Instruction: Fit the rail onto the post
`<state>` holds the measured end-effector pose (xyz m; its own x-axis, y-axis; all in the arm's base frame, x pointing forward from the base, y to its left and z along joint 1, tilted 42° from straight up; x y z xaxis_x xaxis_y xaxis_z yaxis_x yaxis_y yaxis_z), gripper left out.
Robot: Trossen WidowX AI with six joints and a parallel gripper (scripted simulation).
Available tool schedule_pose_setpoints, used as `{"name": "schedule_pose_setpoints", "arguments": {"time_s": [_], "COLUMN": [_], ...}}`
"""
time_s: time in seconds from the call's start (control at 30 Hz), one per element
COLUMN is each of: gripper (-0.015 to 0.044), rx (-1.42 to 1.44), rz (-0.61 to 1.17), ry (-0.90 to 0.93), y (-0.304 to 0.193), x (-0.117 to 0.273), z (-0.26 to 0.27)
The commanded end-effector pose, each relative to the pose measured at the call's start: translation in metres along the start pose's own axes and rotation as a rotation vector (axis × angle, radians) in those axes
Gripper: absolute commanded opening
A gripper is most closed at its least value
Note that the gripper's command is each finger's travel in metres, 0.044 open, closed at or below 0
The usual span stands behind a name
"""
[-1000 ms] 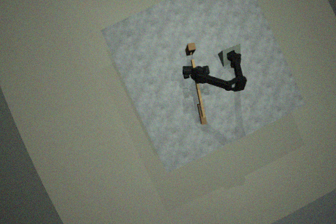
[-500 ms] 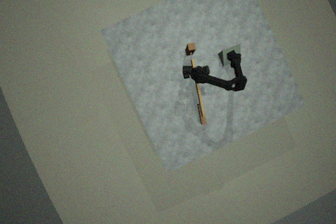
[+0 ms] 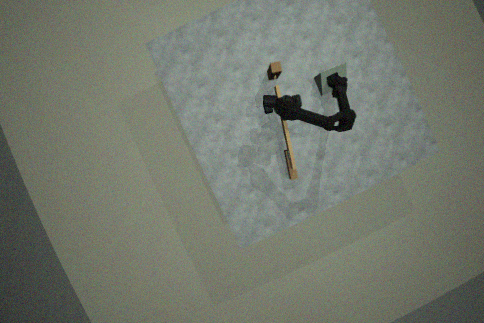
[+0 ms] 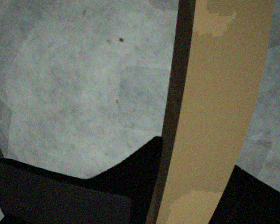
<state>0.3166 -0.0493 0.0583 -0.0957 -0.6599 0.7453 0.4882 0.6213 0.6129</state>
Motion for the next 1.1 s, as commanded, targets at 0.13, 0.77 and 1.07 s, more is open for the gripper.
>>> {"name": "schedule_pose_setpoints", "arguments": {"time_s": [0.13, 0.77, 1.07], "gripper": [0.0, 0.0, 0.0], "rx": [-0.008, -0.008, -0.008], "rz": [-0.001, -0.001, -0.001], "ry": [-0.001, -0.001, -0.001], "y": [-0.0006, -0.0007, -0.0008], "x": [0.0025, 0.0002, 0.0019], "z": [0.0015, 0.002, 0.0022]}}
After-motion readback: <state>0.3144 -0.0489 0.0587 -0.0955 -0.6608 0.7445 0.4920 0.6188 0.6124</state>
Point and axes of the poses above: the point midway between the two fingers, 35 mm back from their tips, its own x axis back along the fingers, its own z axis across the jaws, y = z × x, the point moved 2 cm from there along x, back along the fingers, and after that the axes turned 15 degrees about -x, right-handed, at the moved point
